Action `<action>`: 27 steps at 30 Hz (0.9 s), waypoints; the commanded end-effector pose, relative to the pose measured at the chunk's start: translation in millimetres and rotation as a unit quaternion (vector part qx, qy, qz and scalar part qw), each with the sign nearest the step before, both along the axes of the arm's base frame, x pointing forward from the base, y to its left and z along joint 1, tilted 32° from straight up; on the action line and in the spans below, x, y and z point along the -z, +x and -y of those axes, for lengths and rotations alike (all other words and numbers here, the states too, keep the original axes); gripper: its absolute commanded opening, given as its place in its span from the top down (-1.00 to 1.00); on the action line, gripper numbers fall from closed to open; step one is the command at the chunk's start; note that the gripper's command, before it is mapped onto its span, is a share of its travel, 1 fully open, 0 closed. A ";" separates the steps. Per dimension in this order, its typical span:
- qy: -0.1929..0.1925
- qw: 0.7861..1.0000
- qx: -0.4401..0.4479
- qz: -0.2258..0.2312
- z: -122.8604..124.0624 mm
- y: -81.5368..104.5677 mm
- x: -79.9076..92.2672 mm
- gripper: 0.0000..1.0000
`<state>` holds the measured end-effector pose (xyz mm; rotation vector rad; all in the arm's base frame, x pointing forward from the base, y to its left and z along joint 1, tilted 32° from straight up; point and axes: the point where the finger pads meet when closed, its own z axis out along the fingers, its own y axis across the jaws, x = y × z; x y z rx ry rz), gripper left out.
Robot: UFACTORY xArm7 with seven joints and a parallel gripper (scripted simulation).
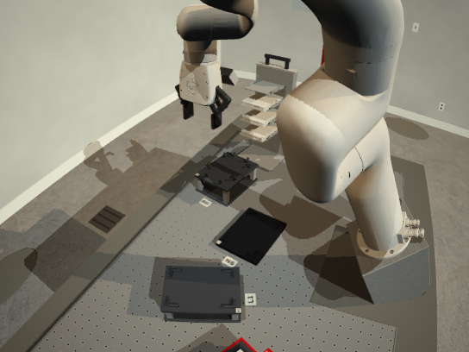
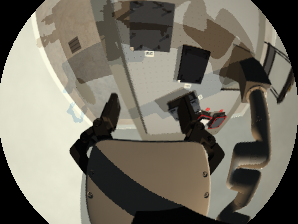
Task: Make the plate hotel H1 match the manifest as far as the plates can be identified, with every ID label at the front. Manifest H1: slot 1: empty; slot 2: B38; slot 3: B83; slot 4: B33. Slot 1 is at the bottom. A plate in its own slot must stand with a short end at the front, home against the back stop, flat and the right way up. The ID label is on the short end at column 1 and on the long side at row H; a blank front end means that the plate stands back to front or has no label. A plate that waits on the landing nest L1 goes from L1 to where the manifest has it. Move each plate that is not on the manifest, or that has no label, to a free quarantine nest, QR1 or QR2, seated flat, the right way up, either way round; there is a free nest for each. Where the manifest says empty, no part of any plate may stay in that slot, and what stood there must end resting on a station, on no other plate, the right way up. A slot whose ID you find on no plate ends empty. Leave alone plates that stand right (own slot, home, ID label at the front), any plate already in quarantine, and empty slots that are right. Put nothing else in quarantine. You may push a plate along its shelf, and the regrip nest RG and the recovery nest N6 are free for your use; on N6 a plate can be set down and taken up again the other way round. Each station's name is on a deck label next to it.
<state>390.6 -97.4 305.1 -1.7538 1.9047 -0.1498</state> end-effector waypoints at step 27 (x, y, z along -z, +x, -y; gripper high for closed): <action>-0.001 1.000 0.001 0.002 -9.4 17.9 30.6 -1.00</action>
